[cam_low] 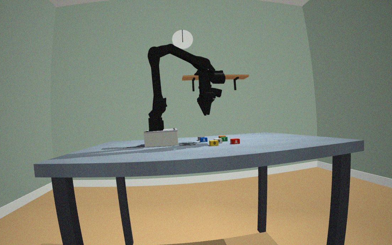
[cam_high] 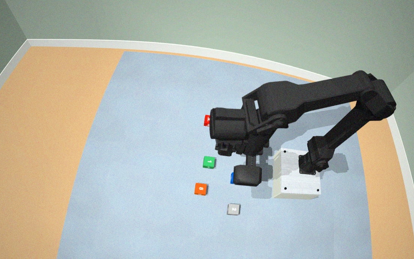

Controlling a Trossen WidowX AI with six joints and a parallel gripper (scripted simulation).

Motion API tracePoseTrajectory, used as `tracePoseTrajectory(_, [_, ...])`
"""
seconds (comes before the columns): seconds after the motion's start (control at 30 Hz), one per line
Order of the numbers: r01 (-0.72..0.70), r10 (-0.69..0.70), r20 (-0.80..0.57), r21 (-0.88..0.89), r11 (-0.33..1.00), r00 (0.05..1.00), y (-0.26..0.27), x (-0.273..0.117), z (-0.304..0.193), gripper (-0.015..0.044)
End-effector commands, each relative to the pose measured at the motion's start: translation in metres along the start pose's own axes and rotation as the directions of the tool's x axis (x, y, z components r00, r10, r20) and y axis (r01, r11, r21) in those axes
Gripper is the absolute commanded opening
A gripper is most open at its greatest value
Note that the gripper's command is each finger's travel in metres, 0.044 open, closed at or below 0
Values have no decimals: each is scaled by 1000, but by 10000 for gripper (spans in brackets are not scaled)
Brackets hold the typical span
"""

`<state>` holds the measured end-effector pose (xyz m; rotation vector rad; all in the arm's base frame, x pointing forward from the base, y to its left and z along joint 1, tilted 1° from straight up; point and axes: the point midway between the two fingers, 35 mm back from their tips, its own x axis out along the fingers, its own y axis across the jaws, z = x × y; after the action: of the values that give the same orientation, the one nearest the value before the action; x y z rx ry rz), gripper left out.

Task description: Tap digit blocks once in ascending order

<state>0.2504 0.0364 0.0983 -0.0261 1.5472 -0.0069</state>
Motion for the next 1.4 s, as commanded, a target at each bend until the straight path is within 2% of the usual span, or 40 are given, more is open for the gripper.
tracePoseTrajectory(0.0, [-1, 1, -6, 10, 1000, 1000, 4, 3, -13, 400])
tracePoseTrajectory(0.67, [-1, 1, -6, 10, 1000, 1000, 5, 3, -12, 400])
tracePoseTrajectory(1.0, [-13, 13, -6, 11, 1000, 1000, 118, 2, -9, 400])
tracePoseTrajectory(1.37, [-13, 13, -7, 11, 1000, 1000, 121, 2, -9, 400])
